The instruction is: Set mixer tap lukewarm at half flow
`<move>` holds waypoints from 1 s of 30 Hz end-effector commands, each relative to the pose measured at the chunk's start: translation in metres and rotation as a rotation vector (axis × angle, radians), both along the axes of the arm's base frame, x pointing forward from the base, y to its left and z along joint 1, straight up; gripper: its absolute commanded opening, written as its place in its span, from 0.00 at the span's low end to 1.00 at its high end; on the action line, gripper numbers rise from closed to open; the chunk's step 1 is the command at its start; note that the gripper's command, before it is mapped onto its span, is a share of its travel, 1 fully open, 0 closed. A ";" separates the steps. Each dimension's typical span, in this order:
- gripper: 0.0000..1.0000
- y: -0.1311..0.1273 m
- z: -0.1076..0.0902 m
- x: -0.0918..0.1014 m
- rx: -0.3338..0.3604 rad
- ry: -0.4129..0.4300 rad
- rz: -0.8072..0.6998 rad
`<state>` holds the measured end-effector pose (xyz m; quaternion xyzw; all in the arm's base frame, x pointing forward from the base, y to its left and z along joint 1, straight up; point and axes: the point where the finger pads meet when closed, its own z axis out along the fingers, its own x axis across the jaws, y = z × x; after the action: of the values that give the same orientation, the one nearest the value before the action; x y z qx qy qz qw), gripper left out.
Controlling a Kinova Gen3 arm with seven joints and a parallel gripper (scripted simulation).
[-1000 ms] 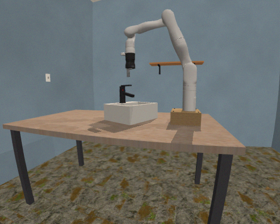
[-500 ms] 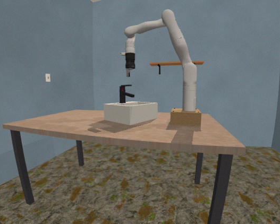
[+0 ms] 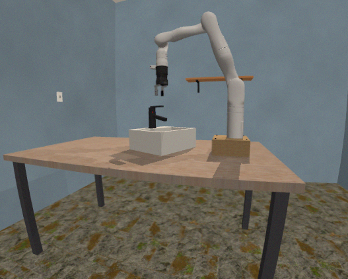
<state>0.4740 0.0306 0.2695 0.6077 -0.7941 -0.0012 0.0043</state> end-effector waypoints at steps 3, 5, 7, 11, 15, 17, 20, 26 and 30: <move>1.00 -0.001 0.001 0.002 -0.002 -0.011 0.006; 1.00 -0.001 0.001 0.002 -0.002 -0.011 0.006; 1.00 -0.001 0.001 0.002 -0.002 -0.011 0.006; 1.00 -0.001 0.001 0.002 -0.002 -0.011 0.006; 1.00 -0.001 0.001 0.002 -0.002 -0.011 0.006; 1.00 -0.001 0.001 0.002 -0.002 -0.011 0.006; 1.00 -0.001 0.001 0.002 -0.002 -0.011 0.006; 1.00 -0.001 0.000 0.002 -0.002 -0.009 0.006; 1.00 -0.001 -0.003 0.002 -0.002 -0.011 0.007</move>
<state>0.4746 0.0306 0.2676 0.6079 -0.7940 -0.0004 0.0029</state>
